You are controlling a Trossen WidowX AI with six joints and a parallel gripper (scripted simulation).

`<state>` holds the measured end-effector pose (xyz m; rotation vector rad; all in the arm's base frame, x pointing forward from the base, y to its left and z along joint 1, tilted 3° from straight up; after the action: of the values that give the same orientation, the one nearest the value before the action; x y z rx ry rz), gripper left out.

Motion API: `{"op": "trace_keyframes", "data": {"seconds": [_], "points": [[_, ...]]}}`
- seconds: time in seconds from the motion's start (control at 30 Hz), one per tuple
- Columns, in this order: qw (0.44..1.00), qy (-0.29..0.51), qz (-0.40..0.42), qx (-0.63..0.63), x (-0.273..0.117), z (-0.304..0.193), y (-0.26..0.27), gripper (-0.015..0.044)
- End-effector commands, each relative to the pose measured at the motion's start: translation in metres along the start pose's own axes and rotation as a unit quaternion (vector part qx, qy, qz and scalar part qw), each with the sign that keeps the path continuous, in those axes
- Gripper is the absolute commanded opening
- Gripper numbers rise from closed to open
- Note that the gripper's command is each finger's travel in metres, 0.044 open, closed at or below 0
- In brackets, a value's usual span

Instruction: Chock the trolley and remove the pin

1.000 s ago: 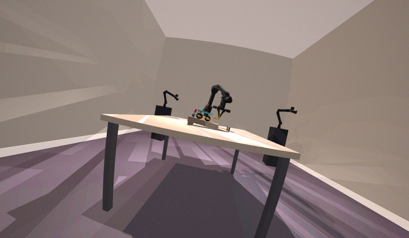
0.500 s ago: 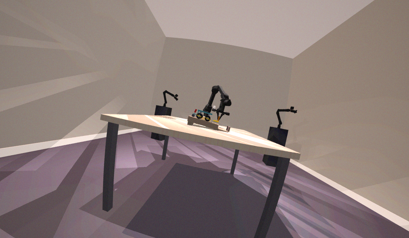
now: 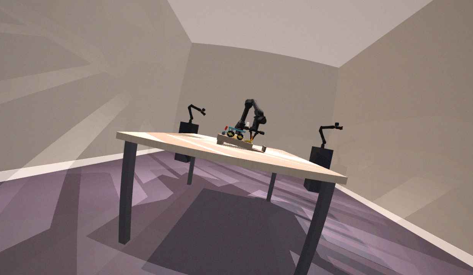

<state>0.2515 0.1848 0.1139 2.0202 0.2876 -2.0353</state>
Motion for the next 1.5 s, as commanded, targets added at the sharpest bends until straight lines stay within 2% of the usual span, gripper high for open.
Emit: {"op": "trace_keyframes", "data": {"seconds": [0.0, 1.47], "points": [[1.000, 0.002, 0.003, -0.001, -0.001, 0.001, 0.005, 0.0000], [1.000, 0.001, 0.004, -0.001, 0.001, 0.007, 0.038, 0.0000]]}}
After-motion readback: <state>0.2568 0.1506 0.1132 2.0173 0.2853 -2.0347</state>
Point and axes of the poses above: the point midway between the two fingers, 35 mm back from their tips, its own x axis out along the fingers, its own y axis across the jaws, z = x × y, the point moved 9 cm from there along -x, back along the fingers, and after that the axes turned 12 degrees about -x, right-handed, at the moved point
